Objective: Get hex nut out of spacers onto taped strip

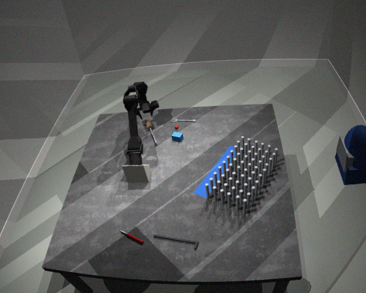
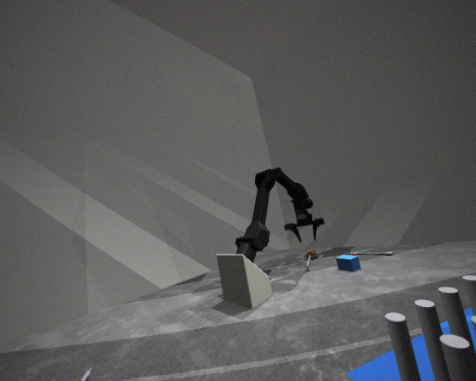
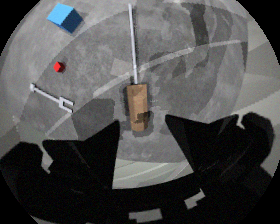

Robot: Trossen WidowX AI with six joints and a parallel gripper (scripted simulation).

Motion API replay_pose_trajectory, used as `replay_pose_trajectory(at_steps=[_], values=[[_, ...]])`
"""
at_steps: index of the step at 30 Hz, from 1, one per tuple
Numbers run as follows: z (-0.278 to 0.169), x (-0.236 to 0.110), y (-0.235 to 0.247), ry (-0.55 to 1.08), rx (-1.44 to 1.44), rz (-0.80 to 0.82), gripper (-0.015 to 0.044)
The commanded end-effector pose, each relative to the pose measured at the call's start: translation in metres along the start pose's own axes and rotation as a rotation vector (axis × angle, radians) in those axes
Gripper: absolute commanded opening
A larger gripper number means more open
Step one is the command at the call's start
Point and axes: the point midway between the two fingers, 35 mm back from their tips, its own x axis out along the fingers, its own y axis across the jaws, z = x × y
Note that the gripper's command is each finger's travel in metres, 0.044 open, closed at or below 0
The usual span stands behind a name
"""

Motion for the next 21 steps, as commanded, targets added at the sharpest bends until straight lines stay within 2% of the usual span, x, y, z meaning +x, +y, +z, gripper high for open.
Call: replay_pose_trajectory(at_steps=[1, 9, 21], values=[[0.0, 0.0, 0.0, -0.003, 0.005, 0.004, 0.028], [0.0, 0.001, 0.001, -0.003, 0.005, 0.004, 0.028], [-0.001, 0.02, 0.001, -0.003, 0.004, 0.004, 0.028]])
